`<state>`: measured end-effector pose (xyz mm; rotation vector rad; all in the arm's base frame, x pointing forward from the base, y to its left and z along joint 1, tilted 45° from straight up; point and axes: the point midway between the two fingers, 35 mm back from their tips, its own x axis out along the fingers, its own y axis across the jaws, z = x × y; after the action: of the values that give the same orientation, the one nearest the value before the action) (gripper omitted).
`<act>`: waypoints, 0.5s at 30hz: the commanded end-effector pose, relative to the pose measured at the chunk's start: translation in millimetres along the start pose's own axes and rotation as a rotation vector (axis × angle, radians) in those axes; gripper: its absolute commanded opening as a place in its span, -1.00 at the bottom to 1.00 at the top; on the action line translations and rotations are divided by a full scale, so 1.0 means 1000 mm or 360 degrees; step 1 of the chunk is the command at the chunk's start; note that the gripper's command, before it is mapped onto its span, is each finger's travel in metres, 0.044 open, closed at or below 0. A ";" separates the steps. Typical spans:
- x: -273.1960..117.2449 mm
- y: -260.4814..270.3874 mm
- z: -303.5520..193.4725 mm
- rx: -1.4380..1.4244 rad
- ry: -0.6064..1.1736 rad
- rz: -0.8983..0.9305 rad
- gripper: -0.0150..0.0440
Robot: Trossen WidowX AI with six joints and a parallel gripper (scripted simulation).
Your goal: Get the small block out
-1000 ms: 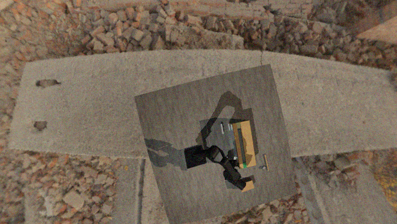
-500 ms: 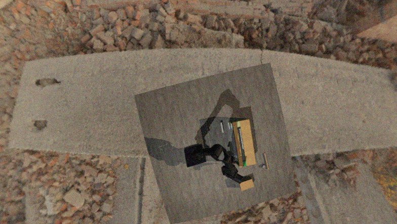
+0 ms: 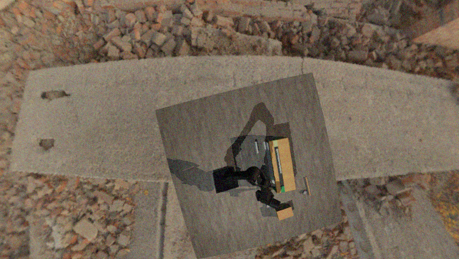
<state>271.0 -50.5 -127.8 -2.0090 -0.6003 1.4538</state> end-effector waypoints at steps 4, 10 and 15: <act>0.012 -0.001 0.007 0.0018 -0.0005 -0.0010 0.47; 0.020 -0.002 0.012 0.0018 -0.0004 -0.0011 0.47; 0.027 -0.003 0.016 0.0018 -0.0004 -0.0013 0.47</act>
<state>267.4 -32.7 -143.2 -2.0078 -0.6022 1.4518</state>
